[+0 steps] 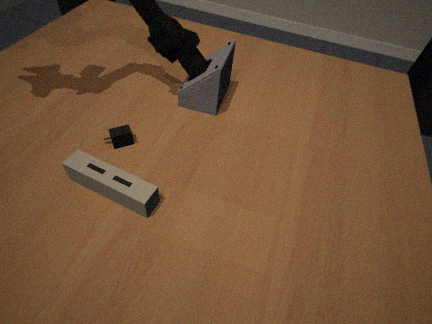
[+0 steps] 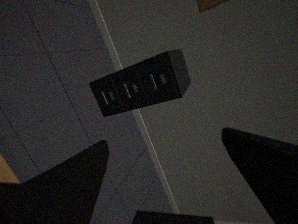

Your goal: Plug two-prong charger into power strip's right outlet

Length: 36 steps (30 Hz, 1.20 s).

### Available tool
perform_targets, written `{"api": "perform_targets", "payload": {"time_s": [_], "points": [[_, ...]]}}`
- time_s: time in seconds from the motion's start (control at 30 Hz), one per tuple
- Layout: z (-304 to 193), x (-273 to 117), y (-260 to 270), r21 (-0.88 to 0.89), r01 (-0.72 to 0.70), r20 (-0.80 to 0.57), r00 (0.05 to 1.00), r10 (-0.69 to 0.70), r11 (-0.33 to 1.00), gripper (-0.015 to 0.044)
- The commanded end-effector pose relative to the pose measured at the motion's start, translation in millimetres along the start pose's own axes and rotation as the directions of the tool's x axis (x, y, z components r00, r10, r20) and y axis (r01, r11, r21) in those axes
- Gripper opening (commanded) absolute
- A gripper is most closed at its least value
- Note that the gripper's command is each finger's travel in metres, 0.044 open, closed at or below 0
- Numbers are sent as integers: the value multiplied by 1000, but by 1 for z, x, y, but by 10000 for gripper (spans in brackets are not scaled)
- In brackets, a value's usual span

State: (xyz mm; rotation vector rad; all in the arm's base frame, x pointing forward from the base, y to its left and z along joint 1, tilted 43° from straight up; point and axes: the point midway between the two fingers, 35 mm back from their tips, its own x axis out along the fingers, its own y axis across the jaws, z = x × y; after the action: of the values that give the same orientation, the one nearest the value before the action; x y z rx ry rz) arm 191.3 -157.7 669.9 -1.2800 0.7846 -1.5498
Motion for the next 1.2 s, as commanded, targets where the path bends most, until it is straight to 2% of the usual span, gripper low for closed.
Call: {"api": "perform_targets", "payload": {"time_s": [0.0, 0.03, 0.57, 1.17], "points": [[1, 0, 0, 1, 0, 2, 1000, 0, 1000, 426], [2, 0, 2, 5, -1, 6, 1000, 1, 1000, 440], [59, -15, 46, 105, -57, 156, 987, 40, 993, 440], [113, -41, 113, 189, -207, 313, 939, 141, 960, 440]]}}
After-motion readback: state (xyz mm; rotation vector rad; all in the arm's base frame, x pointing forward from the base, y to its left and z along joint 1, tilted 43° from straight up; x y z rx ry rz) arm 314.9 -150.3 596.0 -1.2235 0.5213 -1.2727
